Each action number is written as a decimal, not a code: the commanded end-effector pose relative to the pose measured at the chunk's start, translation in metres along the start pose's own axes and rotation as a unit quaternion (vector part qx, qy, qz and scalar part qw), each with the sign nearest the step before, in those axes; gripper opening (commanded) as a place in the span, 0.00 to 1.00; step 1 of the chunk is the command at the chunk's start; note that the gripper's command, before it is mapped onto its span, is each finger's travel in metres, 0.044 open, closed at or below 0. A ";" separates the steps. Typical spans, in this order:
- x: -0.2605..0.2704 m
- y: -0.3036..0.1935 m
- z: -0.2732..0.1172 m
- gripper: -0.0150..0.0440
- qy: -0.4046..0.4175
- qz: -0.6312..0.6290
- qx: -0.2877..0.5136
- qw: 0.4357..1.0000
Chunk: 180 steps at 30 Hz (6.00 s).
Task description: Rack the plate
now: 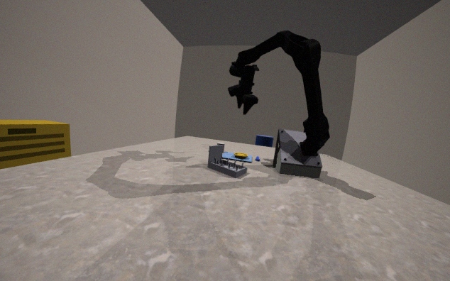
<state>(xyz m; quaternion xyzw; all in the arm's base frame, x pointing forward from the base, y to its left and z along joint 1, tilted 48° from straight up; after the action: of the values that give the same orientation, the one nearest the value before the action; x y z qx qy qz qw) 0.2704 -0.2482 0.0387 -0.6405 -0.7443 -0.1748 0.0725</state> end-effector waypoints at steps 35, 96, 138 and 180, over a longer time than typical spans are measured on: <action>0.087 -0.007 0.140 0.93 0.223 0.213 0.018 0.951; 0.110 -0.003 0.193 0.70 0.225 0.213 0.018 0.951; 0.023 0.000 0.042 0.25 0.220 0.216 0.019 0.951; 0.186 0.028 -0.047 0.25 0.132 0.780 0.136 0.597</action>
<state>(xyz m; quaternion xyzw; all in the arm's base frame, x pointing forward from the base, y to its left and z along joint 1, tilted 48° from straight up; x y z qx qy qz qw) 0.2649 -0.0984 0.1403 -0.9310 -0.0075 -0.0479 0.3618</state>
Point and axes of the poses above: the point midway between the two fingers, 35 mm back from their tips, its own z axis out along the fingers, its own x axis across the jaws, y = z × x, the point moved 2 cm from there along -z, back along the fingers, and after that the axes turned 7 degrees about z, right-handed, at the moved point
